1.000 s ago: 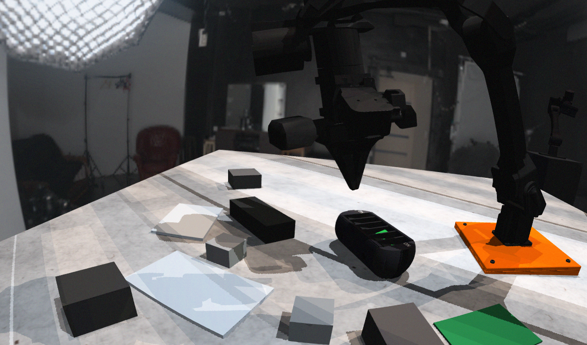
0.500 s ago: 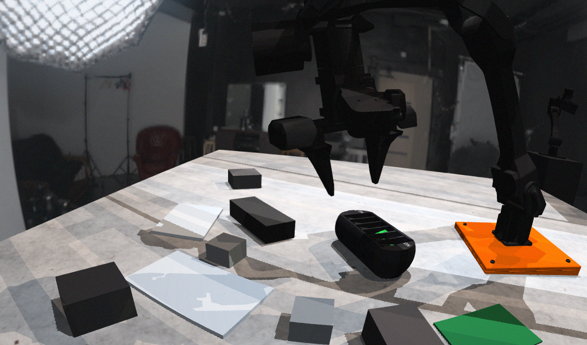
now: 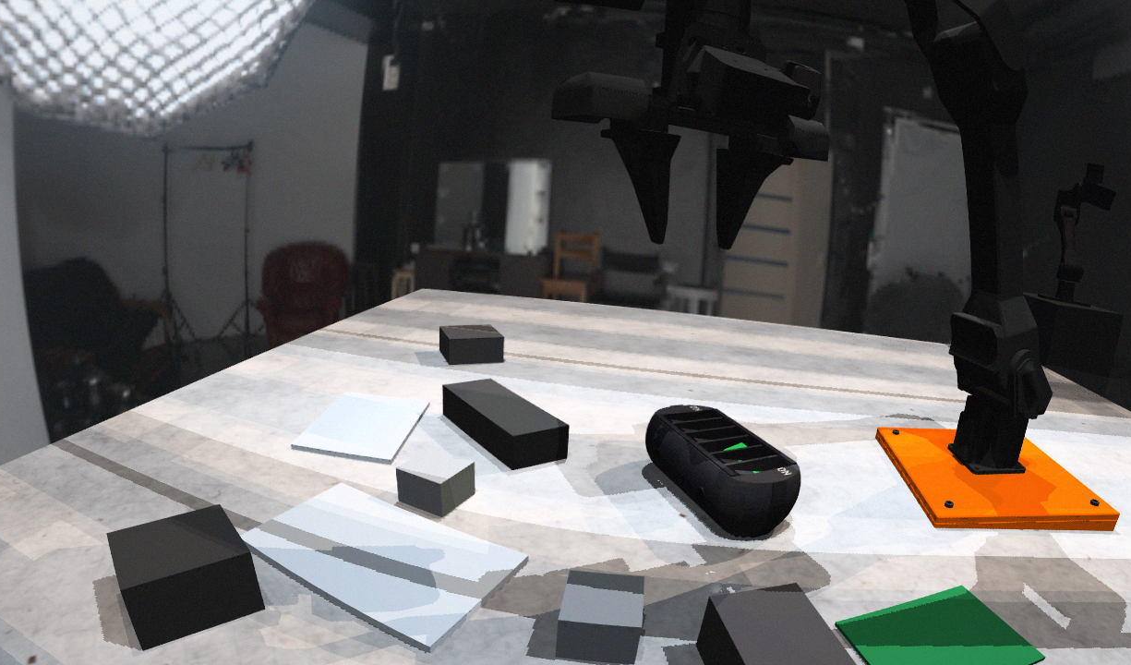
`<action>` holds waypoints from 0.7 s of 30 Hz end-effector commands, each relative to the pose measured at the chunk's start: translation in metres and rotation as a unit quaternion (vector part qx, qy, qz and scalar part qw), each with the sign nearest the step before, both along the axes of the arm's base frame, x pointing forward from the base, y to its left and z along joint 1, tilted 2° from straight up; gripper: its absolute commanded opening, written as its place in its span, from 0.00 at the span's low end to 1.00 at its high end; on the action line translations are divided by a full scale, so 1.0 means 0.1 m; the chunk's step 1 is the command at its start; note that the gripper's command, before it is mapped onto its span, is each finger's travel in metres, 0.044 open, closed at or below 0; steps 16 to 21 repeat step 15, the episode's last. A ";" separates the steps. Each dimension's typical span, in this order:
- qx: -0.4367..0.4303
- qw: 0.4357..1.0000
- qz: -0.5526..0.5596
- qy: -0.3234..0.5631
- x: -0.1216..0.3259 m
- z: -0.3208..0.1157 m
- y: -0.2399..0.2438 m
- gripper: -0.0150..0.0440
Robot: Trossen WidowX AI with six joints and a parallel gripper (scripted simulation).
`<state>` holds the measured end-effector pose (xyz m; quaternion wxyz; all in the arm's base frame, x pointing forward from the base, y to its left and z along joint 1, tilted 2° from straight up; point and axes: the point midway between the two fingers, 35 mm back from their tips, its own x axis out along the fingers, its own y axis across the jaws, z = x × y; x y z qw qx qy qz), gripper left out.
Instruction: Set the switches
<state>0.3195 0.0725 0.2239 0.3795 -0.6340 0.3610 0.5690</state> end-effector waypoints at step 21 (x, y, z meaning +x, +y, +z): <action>-0.002 1.000 0.004 0.000 -0.01 0.01 -0.01 0.25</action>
